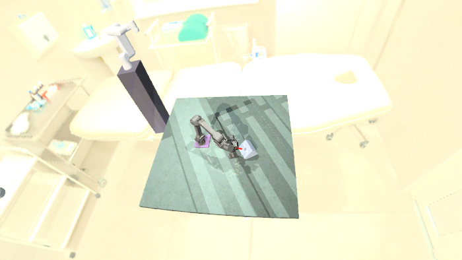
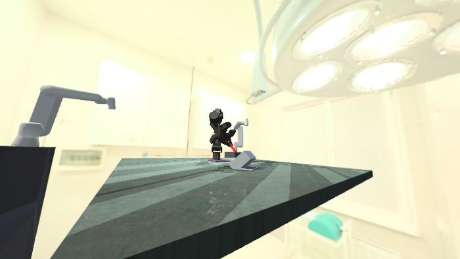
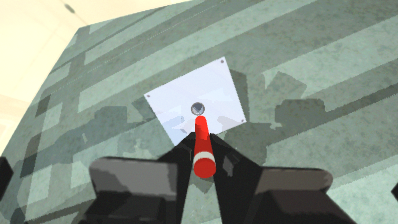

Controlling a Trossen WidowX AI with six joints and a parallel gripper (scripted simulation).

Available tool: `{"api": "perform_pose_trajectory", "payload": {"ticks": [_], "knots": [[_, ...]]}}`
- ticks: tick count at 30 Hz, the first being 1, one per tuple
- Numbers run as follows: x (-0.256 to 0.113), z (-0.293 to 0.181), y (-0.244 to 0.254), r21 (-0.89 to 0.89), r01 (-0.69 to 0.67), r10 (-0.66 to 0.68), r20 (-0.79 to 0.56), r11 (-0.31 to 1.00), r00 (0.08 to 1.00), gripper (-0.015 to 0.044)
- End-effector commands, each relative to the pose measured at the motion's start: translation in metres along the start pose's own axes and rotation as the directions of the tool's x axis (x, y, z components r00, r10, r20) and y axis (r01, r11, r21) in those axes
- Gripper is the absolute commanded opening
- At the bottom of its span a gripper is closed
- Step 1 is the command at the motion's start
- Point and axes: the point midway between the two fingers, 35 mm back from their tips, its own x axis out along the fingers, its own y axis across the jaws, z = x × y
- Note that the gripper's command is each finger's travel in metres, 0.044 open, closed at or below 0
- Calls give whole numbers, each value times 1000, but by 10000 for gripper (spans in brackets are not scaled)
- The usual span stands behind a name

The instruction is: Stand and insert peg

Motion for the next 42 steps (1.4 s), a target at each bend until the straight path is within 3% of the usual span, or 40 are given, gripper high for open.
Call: {"api": "perform_pose_trajectory", "payload": {"ticks": [1,28,42], "knots": [[7,0,2,8,-12,12,7,1000,1000,0],[35,1,2,0,-19,19,17,1000,1000,0],[32,2,2,-4,-19,19,20,1000,1000,0]]}}
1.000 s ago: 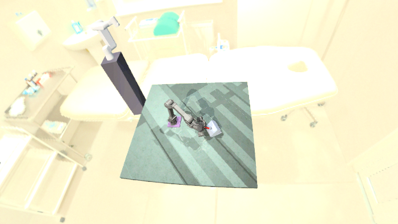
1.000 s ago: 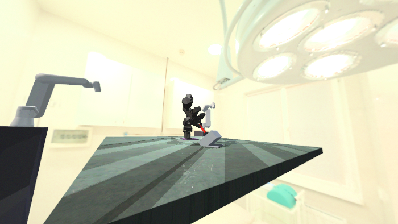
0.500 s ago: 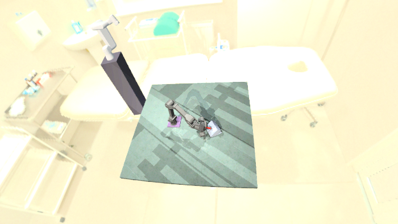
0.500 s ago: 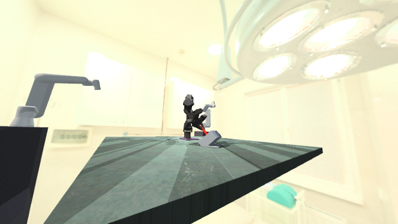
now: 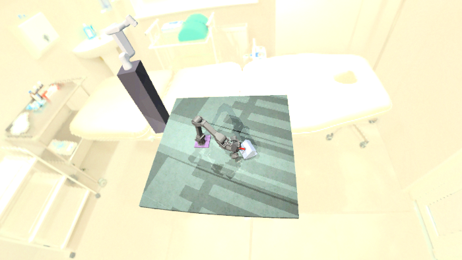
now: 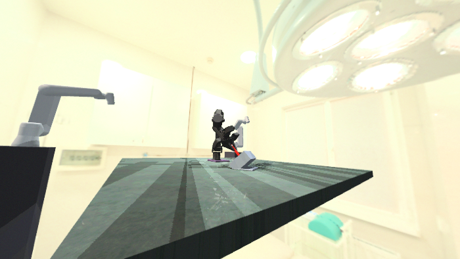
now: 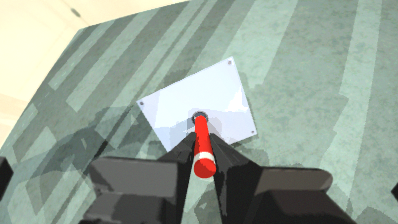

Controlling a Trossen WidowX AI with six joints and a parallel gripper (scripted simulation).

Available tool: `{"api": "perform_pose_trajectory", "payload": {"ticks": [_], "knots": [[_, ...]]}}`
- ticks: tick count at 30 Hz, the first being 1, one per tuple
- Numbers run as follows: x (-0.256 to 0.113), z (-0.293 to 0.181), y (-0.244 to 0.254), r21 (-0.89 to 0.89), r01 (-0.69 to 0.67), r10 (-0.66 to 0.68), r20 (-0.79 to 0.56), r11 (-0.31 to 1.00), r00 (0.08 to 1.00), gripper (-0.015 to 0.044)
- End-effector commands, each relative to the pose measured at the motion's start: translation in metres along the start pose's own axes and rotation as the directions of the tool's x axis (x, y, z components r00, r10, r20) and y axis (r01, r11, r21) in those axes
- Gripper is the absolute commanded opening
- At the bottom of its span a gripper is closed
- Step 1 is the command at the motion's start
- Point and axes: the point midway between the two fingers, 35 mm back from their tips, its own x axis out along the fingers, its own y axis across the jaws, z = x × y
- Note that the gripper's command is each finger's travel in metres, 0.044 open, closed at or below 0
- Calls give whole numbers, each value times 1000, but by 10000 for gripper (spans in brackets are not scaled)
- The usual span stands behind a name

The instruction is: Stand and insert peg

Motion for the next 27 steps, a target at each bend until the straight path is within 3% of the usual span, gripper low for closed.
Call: {"api": "perform_pose_trajectory", "payload": {"ticks": [1,27], "knots": [[0,0,0,-2,0,0,1,1000,1000,0],[16,-1,0,-2,-1,1,2,1000,1000,0]]}}
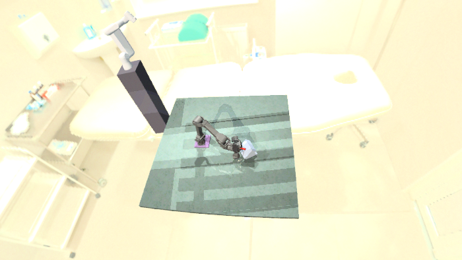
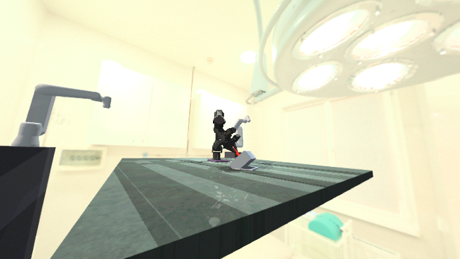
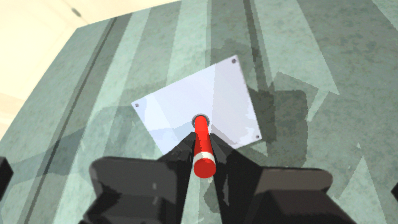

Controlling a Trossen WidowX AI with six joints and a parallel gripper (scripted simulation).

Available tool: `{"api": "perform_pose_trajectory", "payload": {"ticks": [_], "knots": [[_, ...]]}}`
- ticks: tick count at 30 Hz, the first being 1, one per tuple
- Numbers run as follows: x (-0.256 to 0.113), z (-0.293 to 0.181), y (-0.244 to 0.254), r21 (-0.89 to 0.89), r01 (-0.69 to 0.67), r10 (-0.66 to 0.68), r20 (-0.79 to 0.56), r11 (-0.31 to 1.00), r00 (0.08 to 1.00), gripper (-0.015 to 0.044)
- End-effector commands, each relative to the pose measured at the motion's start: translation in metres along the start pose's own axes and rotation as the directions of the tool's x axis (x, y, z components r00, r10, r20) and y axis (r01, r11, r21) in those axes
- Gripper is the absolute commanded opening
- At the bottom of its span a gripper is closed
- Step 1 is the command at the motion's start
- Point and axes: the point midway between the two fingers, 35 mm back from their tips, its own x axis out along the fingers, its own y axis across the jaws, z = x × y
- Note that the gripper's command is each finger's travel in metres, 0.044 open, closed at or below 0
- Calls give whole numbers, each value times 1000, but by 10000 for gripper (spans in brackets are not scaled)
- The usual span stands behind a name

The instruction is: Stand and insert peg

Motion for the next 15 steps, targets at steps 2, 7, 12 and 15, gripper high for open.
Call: {"api": "perform_pose_trajectory", "payload": {"ticks": [2,7,12,15], "knots": [[3,0,0,2,2,-2,-1,1000,1000,0],[7,0,0,3,2,-2,0,1000,1000,0],[10,0,0,3,1,-1,0,1000,1000,0],[12,0,0,3,1,-1,0,1000,1000,0]]}}
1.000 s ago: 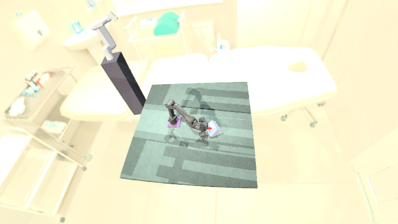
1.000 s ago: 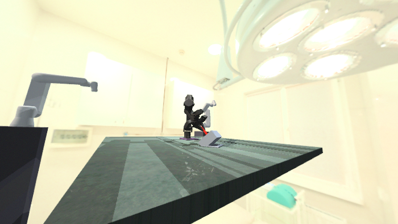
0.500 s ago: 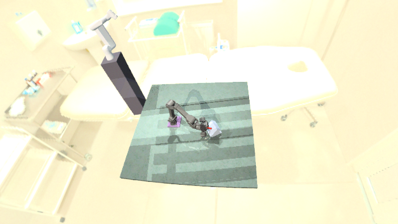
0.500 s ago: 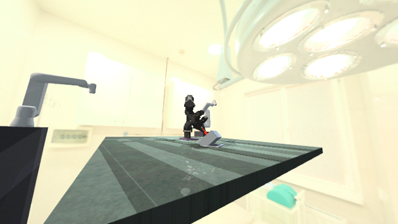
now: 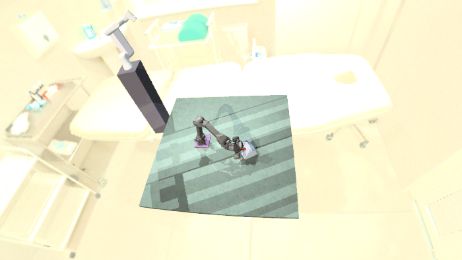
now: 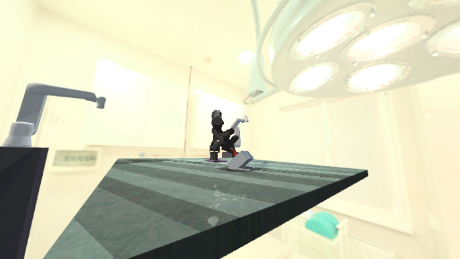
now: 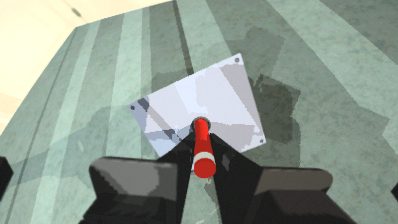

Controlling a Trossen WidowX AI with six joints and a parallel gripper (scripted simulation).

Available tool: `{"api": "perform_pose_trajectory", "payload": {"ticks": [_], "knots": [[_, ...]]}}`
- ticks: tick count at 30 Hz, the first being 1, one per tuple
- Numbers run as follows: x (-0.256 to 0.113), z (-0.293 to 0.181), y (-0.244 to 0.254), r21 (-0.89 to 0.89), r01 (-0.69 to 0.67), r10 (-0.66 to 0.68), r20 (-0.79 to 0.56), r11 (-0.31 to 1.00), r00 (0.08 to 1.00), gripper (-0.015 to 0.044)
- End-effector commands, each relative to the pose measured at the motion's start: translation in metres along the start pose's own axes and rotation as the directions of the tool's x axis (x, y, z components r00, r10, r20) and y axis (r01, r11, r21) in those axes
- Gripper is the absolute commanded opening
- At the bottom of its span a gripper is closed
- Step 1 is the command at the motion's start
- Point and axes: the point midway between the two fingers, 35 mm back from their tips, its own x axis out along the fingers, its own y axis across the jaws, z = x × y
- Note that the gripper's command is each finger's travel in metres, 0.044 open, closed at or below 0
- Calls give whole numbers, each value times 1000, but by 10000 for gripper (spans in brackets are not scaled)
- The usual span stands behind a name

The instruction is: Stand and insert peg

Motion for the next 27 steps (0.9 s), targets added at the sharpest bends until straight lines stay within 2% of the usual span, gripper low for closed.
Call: {"api": "perform_pose_trajectory", "payload": {"ticks": [1,27], "knots": [[3,0,0,2,2,-2,0,1000,1000,0],[10,0,0,0,-1,1,0,1000,1000,0]]}}
